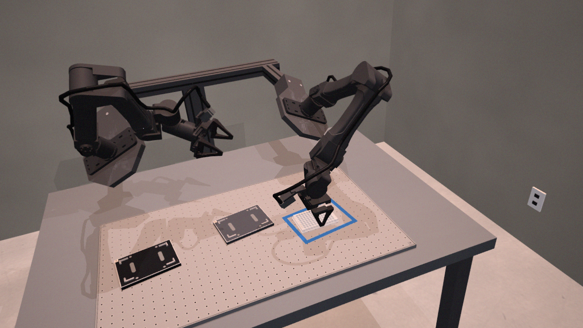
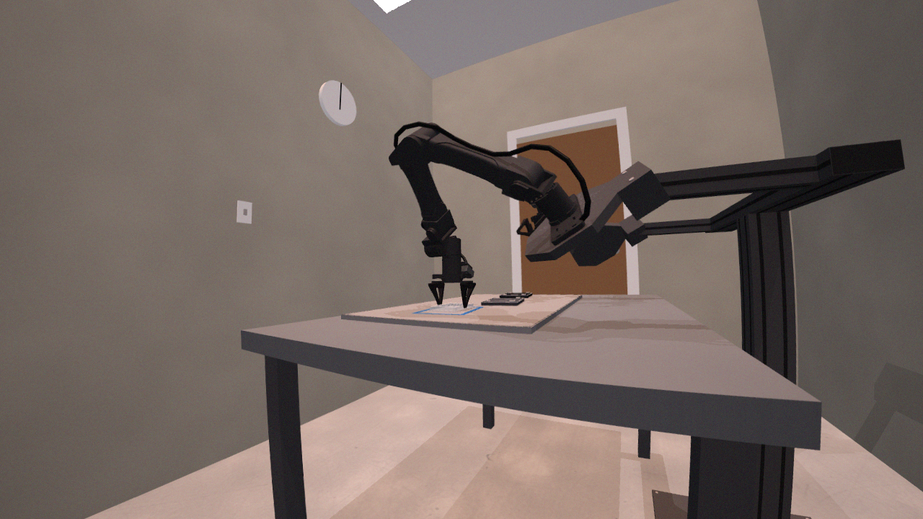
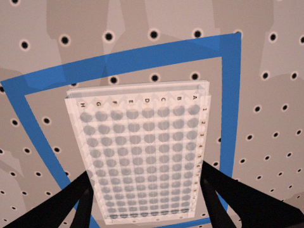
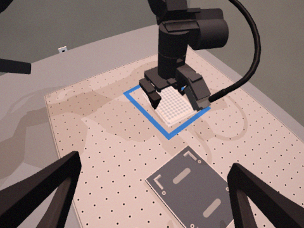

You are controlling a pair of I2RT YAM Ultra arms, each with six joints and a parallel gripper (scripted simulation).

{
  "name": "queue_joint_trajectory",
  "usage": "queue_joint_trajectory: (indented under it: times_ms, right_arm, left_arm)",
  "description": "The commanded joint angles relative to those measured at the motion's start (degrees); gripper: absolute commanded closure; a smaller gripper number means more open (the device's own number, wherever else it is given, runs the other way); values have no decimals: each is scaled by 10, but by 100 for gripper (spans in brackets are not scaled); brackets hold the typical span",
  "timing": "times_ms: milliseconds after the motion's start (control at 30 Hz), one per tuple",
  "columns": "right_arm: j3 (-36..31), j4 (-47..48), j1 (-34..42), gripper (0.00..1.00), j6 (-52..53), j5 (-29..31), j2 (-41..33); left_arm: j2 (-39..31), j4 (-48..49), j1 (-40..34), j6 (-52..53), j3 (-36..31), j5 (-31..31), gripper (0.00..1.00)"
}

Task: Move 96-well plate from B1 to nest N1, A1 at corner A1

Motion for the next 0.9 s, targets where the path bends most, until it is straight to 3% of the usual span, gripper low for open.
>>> queue_joint_trajectory:
  times_ms: [0,233,267,300,667,867]
  right_arm:
    - [0,7,5,0,-4,-8,-1]
    - [0,7,5,0,-4,-8,-1]
    - [0,7,5,0,-4,-8,-1]
    - [0,7,5,0,-4,-8,-1]
    - [0,7,5,0,-4,-8,-1]
    - [-8,-27,10,0,17,3,-4]
  left_arm:
    - [-2,2,-5,4,2,12,14]
    - [-7,9,-4,5,-5,12,21]
    - [-11,11,-3,7,-10,12,33]
    - [-11,11,-3,7,-10,12,21]
    - [-78,-105,-57,-61,1,-11,21]
    - [-79,-116,-59,-67,5,-10,21]
